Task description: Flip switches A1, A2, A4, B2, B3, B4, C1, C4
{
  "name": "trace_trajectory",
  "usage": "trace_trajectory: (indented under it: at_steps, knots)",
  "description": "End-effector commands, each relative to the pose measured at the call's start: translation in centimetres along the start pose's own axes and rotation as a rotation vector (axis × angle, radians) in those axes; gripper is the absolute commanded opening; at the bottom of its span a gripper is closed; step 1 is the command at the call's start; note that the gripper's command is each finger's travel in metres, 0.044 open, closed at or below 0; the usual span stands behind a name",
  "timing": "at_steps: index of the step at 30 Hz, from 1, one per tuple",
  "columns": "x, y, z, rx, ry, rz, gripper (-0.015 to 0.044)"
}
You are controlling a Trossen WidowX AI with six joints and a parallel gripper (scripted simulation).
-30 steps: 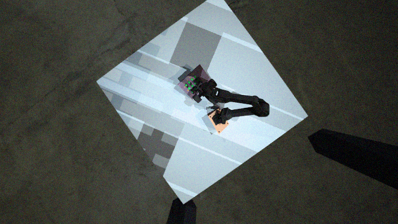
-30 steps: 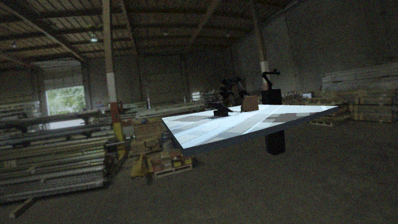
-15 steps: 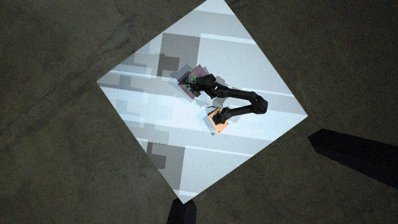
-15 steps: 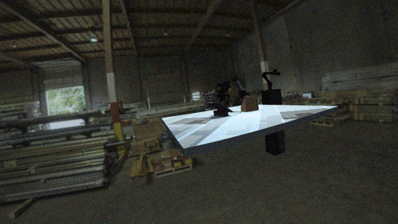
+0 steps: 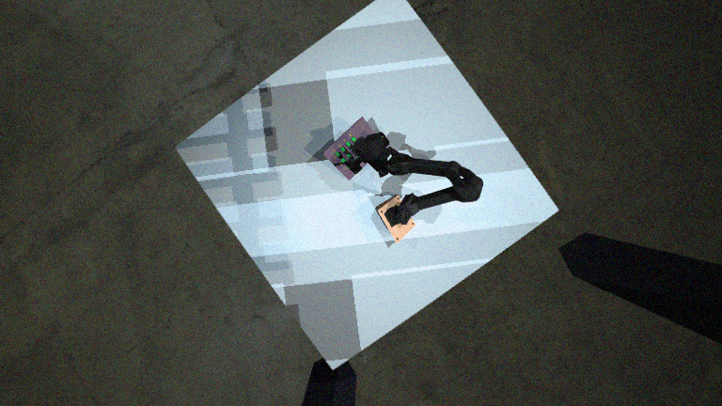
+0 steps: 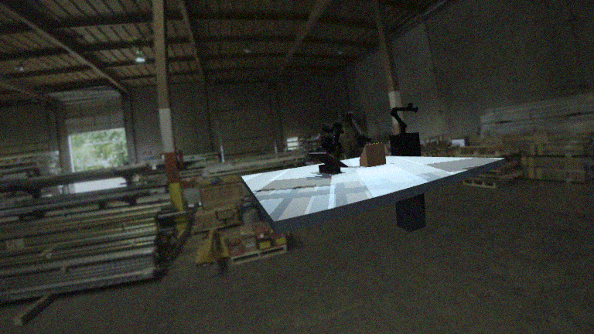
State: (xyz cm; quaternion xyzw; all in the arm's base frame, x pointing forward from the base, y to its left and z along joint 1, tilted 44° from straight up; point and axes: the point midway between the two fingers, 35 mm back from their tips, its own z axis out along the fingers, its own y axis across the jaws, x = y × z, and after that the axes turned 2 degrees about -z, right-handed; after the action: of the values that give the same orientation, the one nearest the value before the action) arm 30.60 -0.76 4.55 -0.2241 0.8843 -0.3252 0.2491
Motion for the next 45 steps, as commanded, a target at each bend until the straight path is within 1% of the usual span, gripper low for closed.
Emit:
trace_trajectory:
  at_steps: [1,45]
  knots:
    - [-0.03,0.02,0.25,-0.002,-0.002,-0.001,0.0]
    - [-0.04,0.01,0.63,-0.002,-0.002,-0.001,0.0]
